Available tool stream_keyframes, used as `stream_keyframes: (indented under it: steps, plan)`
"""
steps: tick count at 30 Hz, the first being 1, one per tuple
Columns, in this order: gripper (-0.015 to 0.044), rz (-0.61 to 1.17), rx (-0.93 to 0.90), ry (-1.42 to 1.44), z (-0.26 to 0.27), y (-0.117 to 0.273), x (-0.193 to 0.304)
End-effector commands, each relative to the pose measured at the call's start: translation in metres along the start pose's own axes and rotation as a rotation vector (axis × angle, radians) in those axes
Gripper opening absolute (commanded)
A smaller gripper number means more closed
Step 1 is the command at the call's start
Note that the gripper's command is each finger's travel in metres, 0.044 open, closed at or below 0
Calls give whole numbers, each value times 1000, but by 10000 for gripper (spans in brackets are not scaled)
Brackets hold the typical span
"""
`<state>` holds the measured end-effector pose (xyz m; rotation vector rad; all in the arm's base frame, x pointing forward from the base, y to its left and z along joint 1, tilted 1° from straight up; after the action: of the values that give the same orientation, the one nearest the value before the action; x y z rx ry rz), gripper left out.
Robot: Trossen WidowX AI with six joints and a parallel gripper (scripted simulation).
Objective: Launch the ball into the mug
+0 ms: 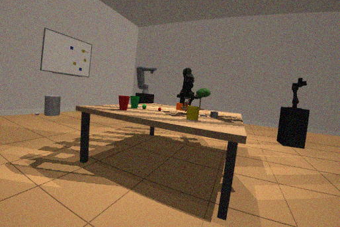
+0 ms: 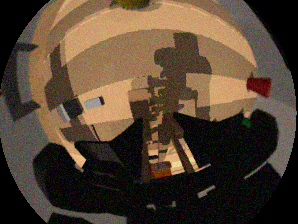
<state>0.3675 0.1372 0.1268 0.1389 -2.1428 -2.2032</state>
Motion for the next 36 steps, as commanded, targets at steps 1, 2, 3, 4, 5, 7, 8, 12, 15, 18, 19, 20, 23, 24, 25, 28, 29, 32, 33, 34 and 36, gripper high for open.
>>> stream_keyframes:
  steps: [1, 2, 3, 4, 5, 7, 8, 12, 15, 18, 19, 20, 23, 24, 25, 28, 29, 32, 33, 34, 36]
  plan:
    - [0, -13, 0, -3, 1, -1, -2]
    - [0, -13, 0, -3, 1, -2, -2]
    - [0, -13, 0, -3, 1, -4, -2]
    - [0, -13, 0, -3, 1, -6, -2]
    - [0, -13, 0, -3, 1, -7, -3]
    - [0, -13, 0, -3, 1, -11, -3]
    - [0, -13, 0, -3, 1, -12, -3]
    - [0, -13, 0, -3, 1, -19, -3]
    - [0, -13, 0, -4, 1, -24, -3]
    - [0, -13, 0, -4, 1, -29, -3]
    - [0, -13, 0, -4, 1, -30, -3]
    - [0, -13, 0, -4, 1, -32, -3]
    - [0, -13, 0, -4, 0, -37, -3]
    - [0, -13, 0, -4, 0, -39, -3]
    - [0, -13, 0, -4, 0, -40, -3]
    - [0, -2, -1, 0, 1, -41, -3]
    - [0, -2, -1, 0, 1, -41, -3]
    - [0, -2, -1, 0, 1, -41, -3]
    - [26, -2, -1, 0, 1, -41, -3]
    - [53, -2, -1, 0, 1, -41, -3]
    - [105, -2, -1, 0, 1, -41, -3]
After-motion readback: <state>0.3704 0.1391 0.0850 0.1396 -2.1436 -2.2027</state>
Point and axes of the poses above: the point midway between the two fingers, 35 mm back from their tips, its own y axis back along the fingers, its own z axis across the jaws, x = y × z, the point moved 8 cm from there along y, back along the fingers, and after that the axes turned 15 degrees about -y, right-handed, at the moved point
